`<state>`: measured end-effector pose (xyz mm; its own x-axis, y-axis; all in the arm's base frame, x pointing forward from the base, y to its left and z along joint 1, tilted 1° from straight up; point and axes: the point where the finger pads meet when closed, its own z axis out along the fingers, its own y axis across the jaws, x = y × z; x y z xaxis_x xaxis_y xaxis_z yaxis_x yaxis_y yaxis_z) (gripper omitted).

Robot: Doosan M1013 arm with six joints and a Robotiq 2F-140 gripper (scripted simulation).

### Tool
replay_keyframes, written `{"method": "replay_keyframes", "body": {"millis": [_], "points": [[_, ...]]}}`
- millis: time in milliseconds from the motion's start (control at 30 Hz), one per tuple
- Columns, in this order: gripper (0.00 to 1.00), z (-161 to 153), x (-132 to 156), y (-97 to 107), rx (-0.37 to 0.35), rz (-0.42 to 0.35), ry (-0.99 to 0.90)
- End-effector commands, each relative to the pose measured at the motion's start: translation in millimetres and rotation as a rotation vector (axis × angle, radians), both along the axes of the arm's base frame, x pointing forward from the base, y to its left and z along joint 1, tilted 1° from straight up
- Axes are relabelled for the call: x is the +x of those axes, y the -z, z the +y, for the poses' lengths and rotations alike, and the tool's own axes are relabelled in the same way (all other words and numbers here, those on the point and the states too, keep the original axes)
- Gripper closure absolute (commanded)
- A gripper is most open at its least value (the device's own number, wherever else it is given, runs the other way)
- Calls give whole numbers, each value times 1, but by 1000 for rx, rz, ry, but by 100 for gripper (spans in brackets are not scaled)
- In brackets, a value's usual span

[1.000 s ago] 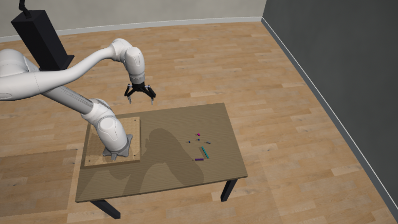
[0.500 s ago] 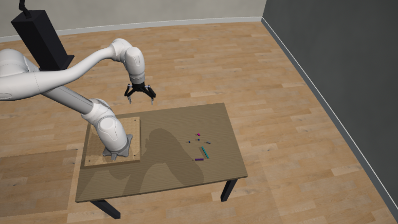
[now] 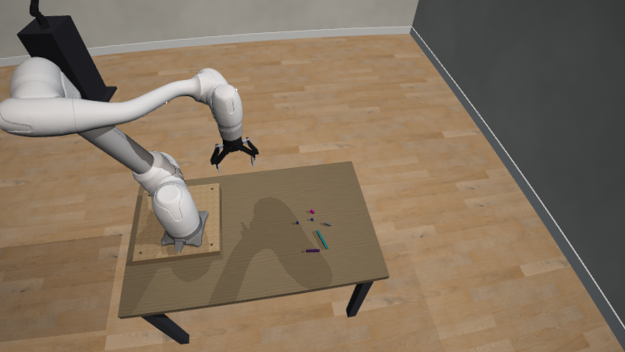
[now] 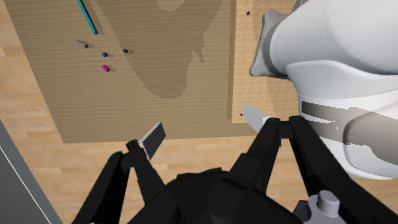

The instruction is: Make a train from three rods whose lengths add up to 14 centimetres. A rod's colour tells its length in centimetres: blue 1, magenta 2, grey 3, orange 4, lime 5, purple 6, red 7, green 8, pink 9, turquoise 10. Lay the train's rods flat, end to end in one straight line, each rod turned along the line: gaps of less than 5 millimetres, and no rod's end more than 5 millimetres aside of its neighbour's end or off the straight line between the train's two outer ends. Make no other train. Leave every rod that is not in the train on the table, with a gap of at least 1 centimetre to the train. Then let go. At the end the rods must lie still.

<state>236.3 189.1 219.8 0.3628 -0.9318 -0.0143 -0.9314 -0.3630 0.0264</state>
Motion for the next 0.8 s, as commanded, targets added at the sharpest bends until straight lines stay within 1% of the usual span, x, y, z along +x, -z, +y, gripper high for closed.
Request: {"method": "replay_keyframes", "body": {"millis": [0,33,67,100,133,167,200,233,267,300,367,400,467,500,533,567,600,633,667,700,733,767], "points": [[0,-7,21,18,10,3,-116],[0,-12,32,26,12,0,-183],[0,-12,32,26,12,0,-183],[0,-17,44,34,14,-4,-252],[0,-17,44,34,14,-4,-252],[0,-23,55,43,16,-7,-324],[0,-23,55,43,16,-7,-324],[0,-30,66,52,17,-11,-398],[0,-30,66,52,17,-11,-398],[0,-37,77,62,18,-15,-473],[0,-37,77,62,18,-15,-473],[0,-45,88,71,18,-18,-548],[0,-45,88,71,18,-18,-548],[0,-53,98,81,18,-22,-623],[0,-53,98,81,18,-22,-623],[0,-62,108,90,18,-25,-697],[0,-62,108,90,18,-25,-697],[0,-71,116,99,18,-27,-769],[0,-71,116,99,18,-27,-769],[0,-81,125,109,17,-30,-840],[0,-81,125,109,17,-30,-840],[0,-90,132,117,16,-32,-907]]}}
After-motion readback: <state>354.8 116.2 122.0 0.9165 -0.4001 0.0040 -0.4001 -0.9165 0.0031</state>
